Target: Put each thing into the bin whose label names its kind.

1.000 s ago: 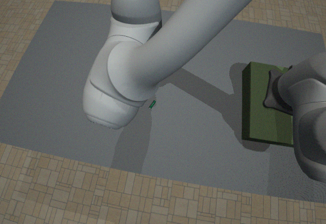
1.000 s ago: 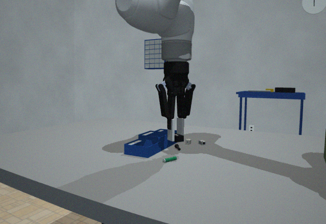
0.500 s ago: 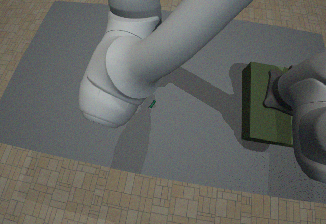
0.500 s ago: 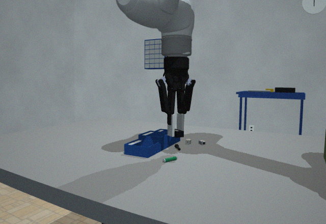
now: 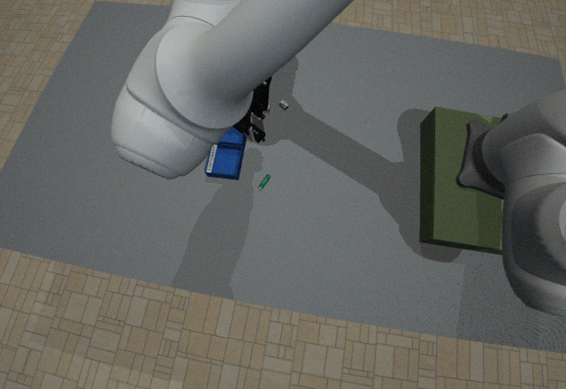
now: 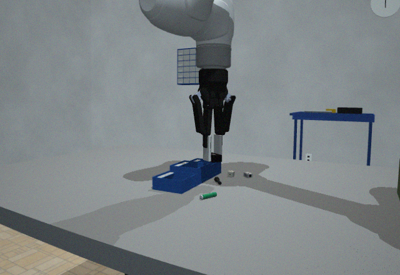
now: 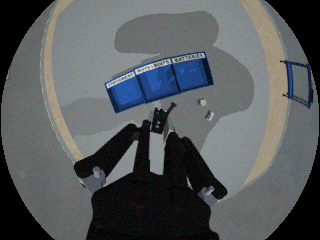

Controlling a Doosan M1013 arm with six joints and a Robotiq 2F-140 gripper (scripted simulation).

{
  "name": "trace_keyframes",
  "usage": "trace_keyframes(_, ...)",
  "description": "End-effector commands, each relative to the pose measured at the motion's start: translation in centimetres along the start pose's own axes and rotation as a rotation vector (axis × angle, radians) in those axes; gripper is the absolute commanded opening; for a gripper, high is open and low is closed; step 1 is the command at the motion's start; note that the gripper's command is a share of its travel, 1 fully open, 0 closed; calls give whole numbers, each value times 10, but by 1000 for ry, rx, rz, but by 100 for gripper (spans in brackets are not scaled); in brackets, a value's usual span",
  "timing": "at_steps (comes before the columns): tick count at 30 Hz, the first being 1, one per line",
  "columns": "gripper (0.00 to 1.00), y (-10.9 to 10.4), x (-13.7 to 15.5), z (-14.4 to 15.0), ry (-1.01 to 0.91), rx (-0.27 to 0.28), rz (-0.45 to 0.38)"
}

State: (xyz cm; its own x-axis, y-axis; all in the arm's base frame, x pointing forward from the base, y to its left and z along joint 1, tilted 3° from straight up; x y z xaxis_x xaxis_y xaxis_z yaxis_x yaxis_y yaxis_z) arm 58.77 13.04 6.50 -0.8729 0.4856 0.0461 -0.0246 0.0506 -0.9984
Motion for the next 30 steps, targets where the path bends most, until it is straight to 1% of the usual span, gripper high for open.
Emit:
trace_keyframes(1, 13, 0, -18, 4, 0, 0, -1)
trace_keyframes(3, 13, 0, -18, 4, 0, 0, -1)
trace_keyframes(7, 13, 0, -41, 10, 0, 0, -1)
trace_keyframes(10, 13, 0, -59, 15, 150, 0, -1)
trace_keyframes(18, 13, 0, -105, 26, 474, -3, -2)
trace_keyframes(20, 13, 0, -105, 26, 474, -3, -2)
trace_keyframes(21, 13, 0, -111, 28, 586, -1, -1)
trace_keyframes(23, 13, 0, -121, 30, 641, -3, -2)
trace_keyframes(30, 13, 0, -121, 30, 914, -4, -4)
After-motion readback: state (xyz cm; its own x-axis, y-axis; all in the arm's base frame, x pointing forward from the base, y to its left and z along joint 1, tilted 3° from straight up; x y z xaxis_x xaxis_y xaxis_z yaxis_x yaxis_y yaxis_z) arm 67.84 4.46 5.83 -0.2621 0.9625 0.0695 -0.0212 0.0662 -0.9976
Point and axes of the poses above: the point where the finger pads meet when closed, its own y axis out along the fingers, its own z axis across the jaws, x = y × z, the point moved 5 cm from there along -y, back along the fingers, and after that the axes turned 10 degrees about y, right-handed, at the moved point
